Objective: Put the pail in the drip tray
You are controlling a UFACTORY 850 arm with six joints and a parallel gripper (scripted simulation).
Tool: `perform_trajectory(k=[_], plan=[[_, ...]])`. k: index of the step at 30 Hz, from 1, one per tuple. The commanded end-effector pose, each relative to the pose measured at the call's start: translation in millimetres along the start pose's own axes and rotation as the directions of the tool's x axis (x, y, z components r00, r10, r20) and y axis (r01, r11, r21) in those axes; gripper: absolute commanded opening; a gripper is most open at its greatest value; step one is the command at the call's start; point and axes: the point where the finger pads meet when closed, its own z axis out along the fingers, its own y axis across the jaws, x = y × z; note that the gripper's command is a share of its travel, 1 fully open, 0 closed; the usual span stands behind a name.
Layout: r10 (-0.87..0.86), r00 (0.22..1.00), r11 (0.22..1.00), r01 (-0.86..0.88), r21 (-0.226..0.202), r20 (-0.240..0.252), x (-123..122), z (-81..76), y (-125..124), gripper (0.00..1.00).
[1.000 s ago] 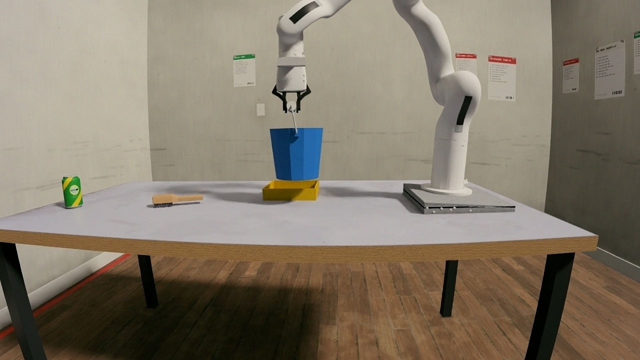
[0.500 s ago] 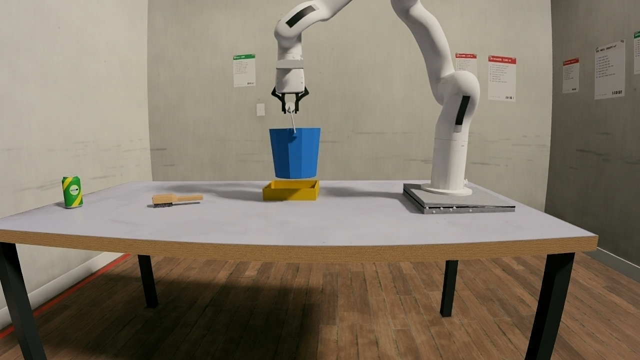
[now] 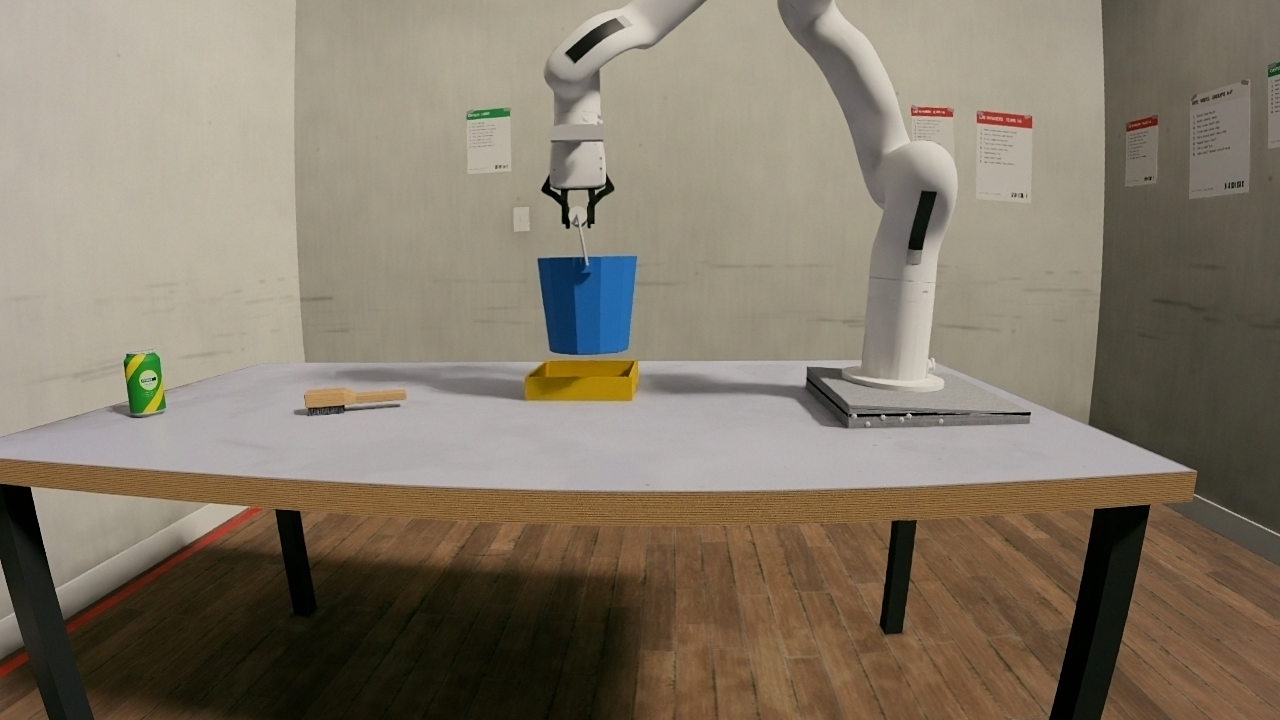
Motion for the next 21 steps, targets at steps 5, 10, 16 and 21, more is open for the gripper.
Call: perform_trajectory(k=[5, 10, 16, 21], plan=[[0.0, 1.0, 1.0, 0.0, -0.003, 0.0, -19.7, -1.4, 3.6, 0.0], [0.0, 1.0, 1.0, 0.0, -0.003, 0.0, -29.8, -1.5, 5.0, 0.0], [0.0, 1.0, 1.0, 0.0, -0.003, 0.0, -37.0, -1.5, 5.9, 0.0], [0.0, 1.0, 1.0, 0.0, -0.003, 0.0, -44.8, -1.5, 6.9, 0.0]])
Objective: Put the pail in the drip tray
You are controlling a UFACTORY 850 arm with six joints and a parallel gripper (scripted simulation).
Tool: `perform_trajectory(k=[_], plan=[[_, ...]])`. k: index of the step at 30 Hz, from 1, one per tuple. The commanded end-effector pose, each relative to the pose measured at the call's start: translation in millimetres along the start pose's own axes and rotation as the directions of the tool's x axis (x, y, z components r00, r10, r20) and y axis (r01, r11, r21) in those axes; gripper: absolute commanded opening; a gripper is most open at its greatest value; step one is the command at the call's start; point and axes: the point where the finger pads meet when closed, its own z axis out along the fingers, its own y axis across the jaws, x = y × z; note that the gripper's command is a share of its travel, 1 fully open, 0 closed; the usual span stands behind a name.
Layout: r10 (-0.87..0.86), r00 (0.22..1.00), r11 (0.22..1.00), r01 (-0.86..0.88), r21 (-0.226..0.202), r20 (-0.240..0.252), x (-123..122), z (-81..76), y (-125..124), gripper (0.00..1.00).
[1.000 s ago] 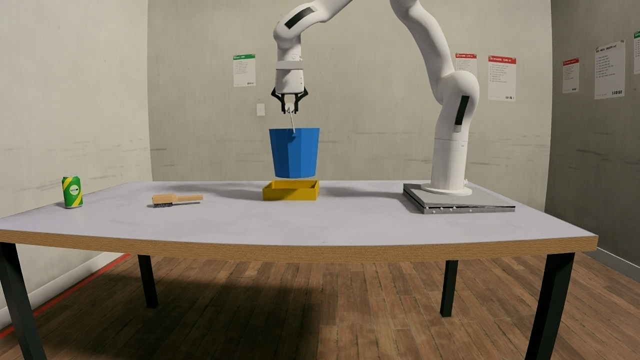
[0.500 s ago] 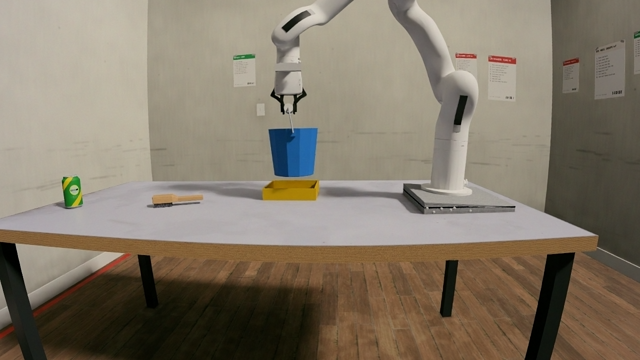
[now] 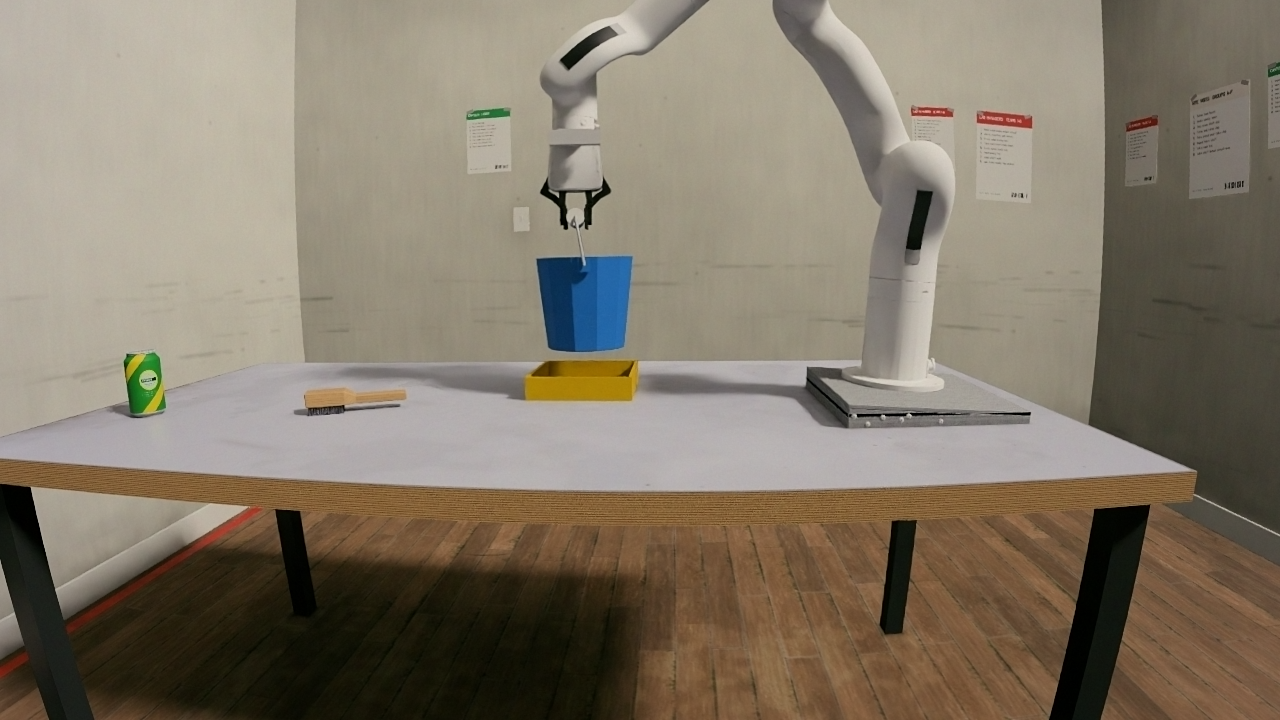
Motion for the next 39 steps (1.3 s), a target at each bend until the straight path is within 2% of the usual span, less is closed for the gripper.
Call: perform_trajectory(k=[1, 20, 39], plan=[[0.0, 1.0, 1.0, 0.0, -0.003, 0.001, -8.4, -1.5, 2.0, 0.0], [0.0, 1.0, 1.0, 0.0, -0.003, 0.001, -24.0, -1.5, 4.0, 0.0], [0.0, 1.0, 1.0, 0.0, -0.003, 0.001, -27.2, -1.5, 4.5, 0.0]])
